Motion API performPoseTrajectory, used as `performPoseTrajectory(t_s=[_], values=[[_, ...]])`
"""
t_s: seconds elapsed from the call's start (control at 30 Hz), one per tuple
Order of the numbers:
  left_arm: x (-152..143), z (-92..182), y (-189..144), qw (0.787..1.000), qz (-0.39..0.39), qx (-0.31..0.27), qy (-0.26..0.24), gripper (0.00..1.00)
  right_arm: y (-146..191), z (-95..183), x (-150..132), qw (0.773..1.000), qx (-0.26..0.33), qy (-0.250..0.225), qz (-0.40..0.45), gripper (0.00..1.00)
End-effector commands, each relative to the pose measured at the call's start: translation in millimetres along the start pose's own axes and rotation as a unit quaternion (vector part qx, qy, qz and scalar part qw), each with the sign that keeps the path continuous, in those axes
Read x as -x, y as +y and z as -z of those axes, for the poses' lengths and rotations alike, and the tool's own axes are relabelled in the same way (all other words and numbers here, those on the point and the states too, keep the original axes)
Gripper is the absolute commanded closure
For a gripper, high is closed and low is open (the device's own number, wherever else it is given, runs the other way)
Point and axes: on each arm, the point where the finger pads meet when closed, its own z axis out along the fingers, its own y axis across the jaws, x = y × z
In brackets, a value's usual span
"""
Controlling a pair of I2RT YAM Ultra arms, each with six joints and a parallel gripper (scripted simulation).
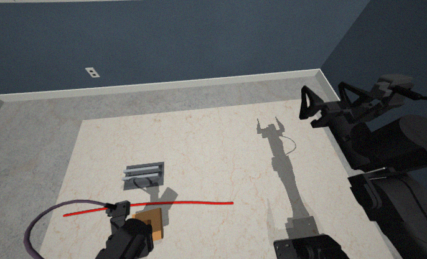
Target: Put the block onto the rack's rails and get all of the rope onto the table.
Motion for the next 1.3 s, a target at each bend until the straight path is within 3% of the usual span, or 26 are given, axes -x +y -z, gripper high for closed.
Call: performPoseTrajectory(t_s=[0.0,0.1,0.27,0.43,0.57,0.73,0.97,1.27], values=[[10,12,-5,1.0,-0.002,-0.004,-0.018,0.3,-8,11,39,0.999,-0.013,-0.042,0.005,0.0],[15,5,-2,1.0,0.008,0.004,-0.015,0.3,-8,11,39,0.999,-0.013,-0.042,0.005,0.0],[18,17,-5,0.999,0.008,-0.014,-0.033,0.3,-8,11,39,0.999,-0.013,-0.042,0.005,0.0],[7,-15,-2,1.0,0.0,-0.004,-0.012,0.3,-8,11,39,0.999,-0.013,-0.042,0.005,0.0],[4,-19,1,1.0,-0.001,0.0,-0.008,0.3,-8,11,39,0.999,-0.013,-0.042,0.005,0.0],[23,-15,-14,0.999,0.006,-0.022,-0.027,0.3,-8,11,39,0.999,-0.013,-0.042,0.005,0.0],[7,-39,-4,1.0,0.001,-0.01,-0.012,0.3,-8,11,39,0.999,-0.013,-0.042,0.005,0.0],[6,-42,-4,1.0,0.0,-0.003,-0.013,0.3,-8,11,39,0.999,-0.013,-0.042,0.005,0.0]])
